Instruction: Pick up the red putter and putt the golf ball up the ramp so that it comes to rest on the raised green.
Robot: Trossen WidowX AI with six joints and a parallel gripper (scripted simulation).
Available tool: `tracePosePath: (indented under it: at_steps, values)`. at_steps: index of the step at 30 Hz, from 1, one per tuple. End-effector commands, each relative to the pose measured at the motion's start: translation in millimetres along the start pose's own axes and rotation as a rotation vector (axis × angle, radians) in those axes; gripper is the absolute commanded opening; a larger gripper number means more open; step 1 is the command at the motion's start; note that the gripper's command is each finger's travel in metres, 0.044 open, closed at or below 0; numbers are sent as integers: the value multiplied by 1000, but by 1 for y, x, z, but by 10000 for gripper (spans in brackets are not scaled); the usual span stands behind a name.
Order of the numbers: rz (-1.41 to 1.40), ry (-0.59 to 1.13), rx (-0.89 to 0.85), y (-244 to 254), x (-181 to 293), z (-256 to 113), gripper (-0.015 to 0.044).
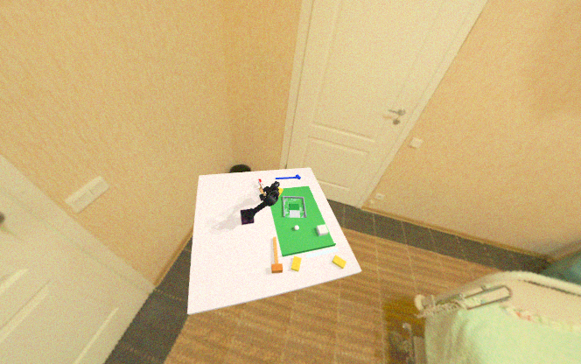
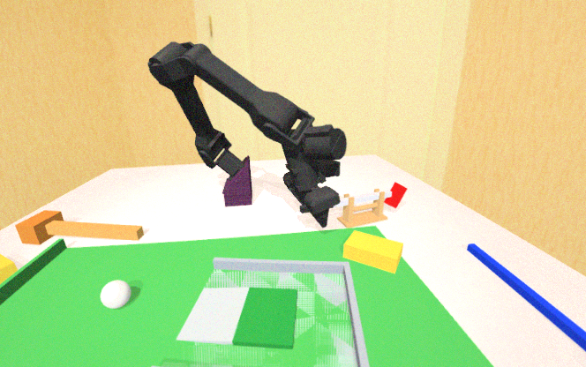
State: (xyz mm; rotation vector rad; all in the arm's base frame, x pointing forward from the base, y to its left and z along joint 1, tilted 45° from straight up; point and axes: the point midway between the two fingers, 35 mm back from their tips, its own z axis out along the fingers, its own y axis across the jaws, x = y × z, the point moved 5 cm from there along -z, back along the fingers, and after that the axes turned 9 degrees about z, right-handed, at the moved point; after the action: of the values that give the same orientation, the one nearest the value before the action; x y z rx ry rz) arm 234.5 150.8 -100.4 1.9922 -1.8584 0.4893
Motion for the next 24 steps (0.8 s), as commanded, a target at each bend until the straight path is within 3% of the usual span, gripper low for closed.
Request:
tracePosePath:
  at_steps: [1, 12, 19, 24]
  values:
    - [0, -1, 1, 0, 0, -1, 335]
    - [0, -1, 1, 0, 0, -1, 46]
    - [0, -1, 1, 0, 0, -1, 0]
    - [0, -3, 1, -2, -6, -16, 0]
